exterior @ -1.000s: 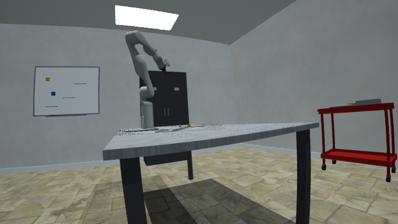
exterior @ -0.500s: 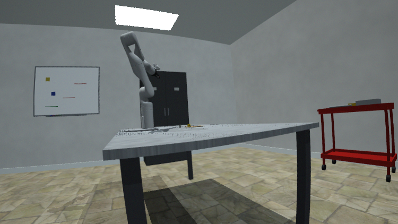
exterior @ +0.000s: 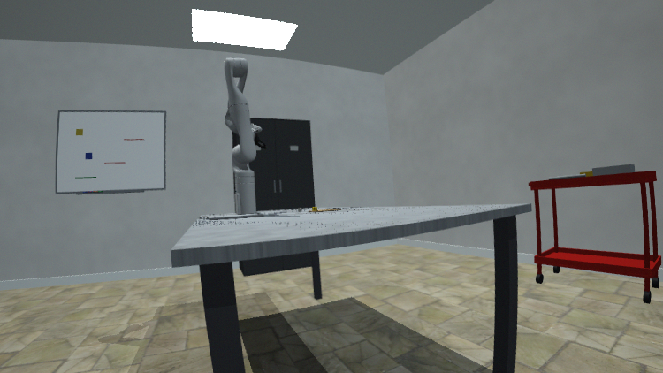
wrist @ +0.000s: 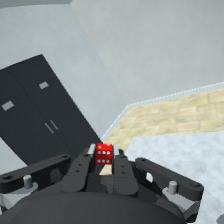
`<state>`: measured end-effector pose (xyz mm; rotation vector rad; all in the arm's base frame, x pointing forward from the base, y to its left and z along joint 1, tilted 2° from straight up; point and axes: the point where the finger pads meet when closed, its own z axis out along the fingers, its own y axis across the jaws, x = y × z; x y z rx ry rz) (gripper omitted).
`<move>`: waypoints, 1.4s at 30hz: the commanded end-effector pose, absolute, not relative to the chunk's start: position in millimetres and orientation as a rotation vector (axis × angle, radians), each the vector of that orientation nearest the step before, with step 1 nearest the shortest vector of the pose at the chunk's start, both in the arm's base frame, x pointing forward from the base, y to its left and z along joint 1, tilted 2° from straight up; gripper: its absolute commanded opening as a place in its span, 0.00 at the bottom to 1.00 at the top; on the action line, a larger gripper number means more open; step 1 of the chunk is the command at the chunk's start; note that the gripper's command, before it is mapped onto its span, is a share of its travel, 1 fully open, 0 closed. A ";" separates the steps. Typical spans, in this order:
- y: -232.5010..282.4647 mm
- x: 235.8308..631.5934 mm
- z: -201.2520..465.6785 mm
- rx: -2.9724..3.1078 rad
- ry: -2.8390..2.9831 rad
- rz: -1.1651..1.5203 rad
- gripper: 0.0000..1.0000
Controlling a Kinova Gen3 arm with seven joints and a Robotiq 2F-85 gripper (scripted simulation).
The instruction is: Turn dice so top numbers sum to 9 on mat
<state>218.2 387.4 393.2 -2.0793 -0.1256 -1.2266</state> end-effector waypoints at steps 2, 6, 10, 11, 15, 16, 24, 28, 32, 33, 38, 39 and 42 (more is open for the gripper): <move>383.1 259.5 347.3 -2.155 -0.017 -1.318 0.15; 379.1 268.2 331.5 -2.185 -0.012 -1.340 0.15; 361.2 294.3 285.8 -2.274 0.009 -1.402 0.15; 361.2 294.3 285.8 -2.274 0.009 -1.402 0.15; 335.9 319.0 244.3 -2.362 0.040 -1.457 0.15; 326.2 326.5 231.5 -2.391 0.051 -1.473 0.15; 273.0 357.8 176.9 -2.523 0.117 -1.545 0.15; 240.5 370.9 151.6 -2.591 0.159 -1.579 0.15; 200.7 382.6 125.9 -2.669 0.212 -1.615 0.15; 191.7 384.6 120.7 -2.685 0.224 -1.622 0.15; 167.8 389.1 107.9 -2.728 0.257 -1.641 0.15; 160.8 390.1 104.5 -2.740 0.267 -1.646 0.15; 143.4 392.3 96.2 -2.771 0.292 -1.659 0.15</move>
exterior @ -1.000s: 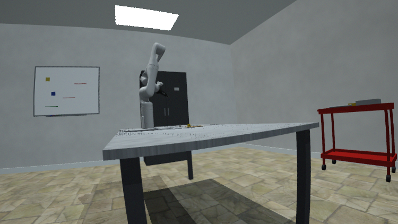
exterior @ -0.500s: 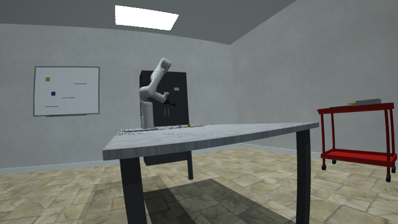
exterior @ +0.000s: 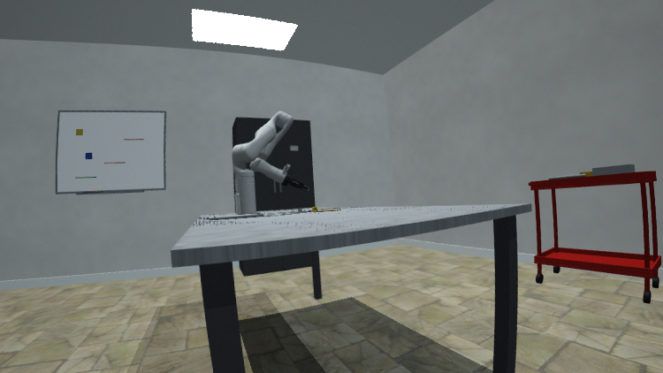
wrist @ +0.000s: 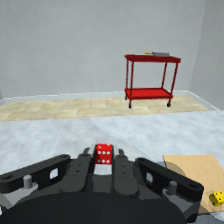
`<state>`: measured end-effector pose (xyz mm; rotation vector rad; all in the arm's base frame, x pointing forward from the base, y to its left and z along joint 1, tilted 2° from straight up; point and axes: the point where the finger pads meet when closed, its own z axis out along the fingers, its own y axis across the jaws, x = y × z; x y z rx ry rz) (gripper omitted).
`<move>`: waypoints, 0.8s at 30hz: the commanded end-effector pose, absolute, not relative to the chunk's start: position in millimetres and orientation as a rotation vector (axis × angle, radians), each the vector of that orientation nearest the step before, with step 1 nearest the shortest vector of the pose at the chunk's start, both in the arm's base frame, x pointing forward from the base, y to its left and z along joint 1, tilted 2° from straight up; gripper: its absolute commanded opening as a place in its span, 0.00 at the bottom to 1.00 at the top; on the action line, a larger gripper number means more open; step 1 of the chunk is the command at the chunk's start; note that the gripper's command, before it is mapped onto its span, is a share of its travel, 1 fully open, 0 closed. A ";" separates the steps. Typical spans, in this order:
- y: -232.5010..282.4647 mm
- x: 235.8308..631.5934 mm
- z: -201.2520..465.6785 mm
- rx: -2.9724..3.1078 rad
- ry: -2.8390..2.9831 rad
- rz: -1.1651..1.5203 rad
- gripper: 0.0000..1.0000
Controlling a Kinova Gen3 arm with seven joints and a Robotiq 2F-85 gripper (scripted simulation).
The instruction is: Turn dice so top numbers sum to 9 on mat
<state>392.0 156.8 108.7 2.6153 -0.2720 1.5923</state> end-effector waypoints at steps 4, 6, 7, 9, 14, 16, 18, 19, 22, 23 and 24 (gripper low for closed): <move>127.6 393.6 89.3 2.573 -0.289 1.535 0.15; 122.6 394.0 87.2 2.565 -0.294 1.529 0.15; 120.7 394.1 86.4 2.562 -0.296 1.527 0.15; 118.1 394.2 85.4 2.558 -0.299 1.524 0.15; 116.4 394.3 84.7 2.555 -0.300 1.521 0.15; 116.2 394.3 84.6 2.554 -0.301 1.521 0.15; 116.2 394.3 84.5 2.554 -0.301 1.521 0.15; 116.2 394.3 84.4 2.554 -0.301 1.521 0.15; 116.1 394.3 82.8 2.555 -0.301 1.521 0.15; 116.0 394.3 81.7 2.555 -0.301 1.521 0.15; 116.0 394.3 80.2 2.555 -0.301 1.520 0.15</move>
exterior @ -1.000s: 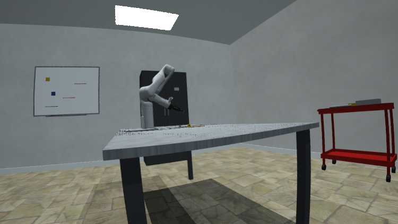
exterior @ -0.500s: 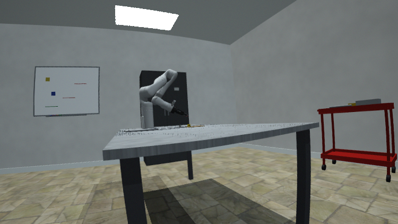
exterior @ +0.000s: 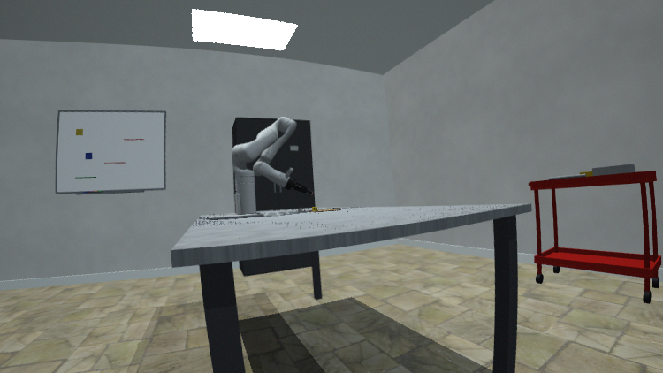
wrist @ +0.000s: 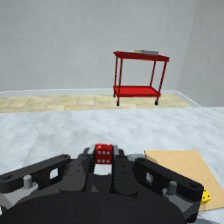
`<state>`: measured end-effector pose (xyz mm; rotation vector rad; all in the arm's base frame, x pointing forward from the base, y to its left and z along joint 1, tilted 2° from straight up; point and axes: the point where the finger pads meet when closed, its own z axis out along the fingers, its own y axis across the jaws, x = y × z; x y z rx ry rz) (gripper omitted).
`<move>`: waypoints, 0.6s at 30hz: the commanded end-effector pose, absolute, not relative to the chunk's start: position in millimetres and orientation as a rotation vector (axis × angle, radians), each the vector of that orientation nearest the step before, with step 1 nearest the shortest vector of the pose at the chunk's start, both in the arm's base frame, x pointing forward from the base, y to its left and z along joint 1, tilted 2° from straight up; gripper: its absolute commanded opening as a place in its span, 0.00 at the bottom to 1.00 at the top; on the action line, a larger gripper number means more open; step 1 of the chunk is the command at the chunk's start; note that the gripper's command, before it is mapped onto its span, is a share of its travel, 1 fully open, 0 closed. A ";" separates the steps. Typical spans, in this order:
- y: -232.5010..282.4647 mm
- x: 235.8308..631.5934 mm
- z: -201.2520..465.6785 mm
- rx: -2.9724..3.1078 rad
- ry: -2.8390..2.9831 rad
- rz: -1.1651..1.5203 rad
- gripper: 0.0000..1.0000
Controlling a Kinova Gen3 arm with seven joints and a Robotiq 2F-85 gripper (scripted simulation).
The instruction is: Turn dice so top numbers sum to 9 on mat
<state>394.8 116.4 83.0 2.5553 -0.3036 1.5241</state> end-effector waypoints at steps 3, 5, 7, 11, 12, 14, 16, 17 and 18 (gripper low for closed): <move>115.7 394.3 73.9 2.555 -0.301 1.520 0.15; 115.5 394.3 71.1 2.555 -0.301 1.520 0.15; 115.4 394.3 68.1 2.555 -0.301 1.520 0.15; 114.7 394.3 53.9 2.555 -0.301 1.520 0.15; 114.5 394.3 50.0 2.555 -0.301 1.520 0.15; 114.2 394.3 42.2 2.555 -0.301 1.520 0.15; 113.8 394.3 34.7 2.555 -0.301 1.520 0.15; 113.6 394.3 31.1 2.555 -0.301 1.520 0.15; 113.5 394.3 27.7 2.555 -0.301 1.520 0.15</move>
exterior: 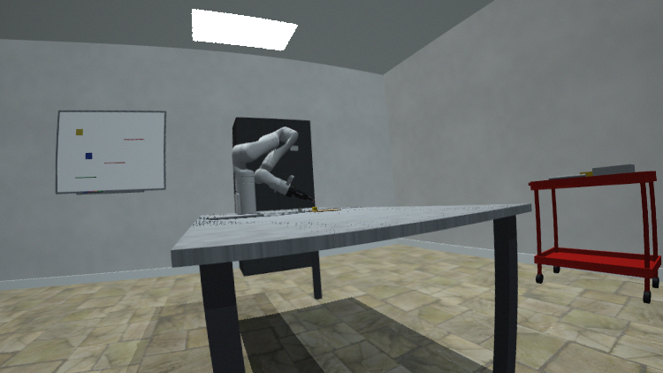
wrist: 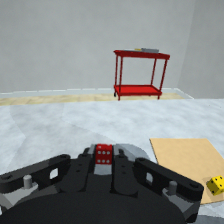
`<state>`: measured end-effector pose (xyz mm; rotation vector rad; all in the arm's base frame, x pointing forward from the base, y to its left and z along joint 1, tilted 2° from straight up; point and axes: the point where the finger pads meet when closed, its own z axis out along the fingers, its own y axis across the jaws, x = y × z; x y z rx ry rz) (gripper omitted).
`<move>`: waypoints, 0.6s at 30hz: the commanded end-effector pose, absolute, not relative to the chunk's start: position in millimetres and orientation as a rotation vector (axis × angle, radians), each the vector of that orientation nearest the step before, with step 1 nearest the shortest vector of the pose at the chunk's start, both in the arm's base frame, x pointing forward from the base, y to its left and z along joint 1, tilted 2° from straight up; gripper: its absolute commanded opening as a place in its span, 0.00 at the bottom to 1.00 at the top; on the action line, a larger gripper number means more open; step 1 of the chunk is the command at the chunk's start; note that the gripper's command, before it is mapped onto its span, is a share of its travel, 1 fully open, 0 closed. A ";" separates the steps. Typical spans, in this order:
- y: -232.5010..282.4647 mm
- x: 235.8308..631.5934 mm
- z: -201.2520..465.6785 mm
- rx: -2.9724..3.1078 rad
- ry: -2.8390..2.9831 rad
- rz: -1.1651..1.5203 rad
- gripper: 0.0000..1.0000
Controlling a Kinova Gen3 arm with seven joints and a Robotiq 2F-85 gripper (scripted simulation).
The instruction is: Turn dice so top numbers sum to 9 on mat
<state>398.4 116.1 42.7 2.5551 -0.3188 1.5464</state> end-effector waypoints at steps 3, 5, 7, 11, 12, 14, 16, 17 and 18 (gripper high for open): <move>113.1 394.3 19.0 2.555 -0.301 1.520 0.15; 113.1 394.3 19.0 2.555 -0.301 1.520 0.15; 112.9 394.3 14.6 2.555 -0.301 1.520 0.15; 112.6 394.3 9.8 2.555 -0.301 1.520 0.15; 112.6 394.3 9.4 2.555 -0.301 1.520 0.15; 112.6 394.3 9.0 2.555 -0.301 1.520 0.15; 112.6 394.3 9.0 2.555 -0.301 1.520 0.15; 112.6 394.3 9.0 2.555 -0.301 1.520 0.15; 112.6 394.3 9.0 2.555 -0.301 1.520 0.15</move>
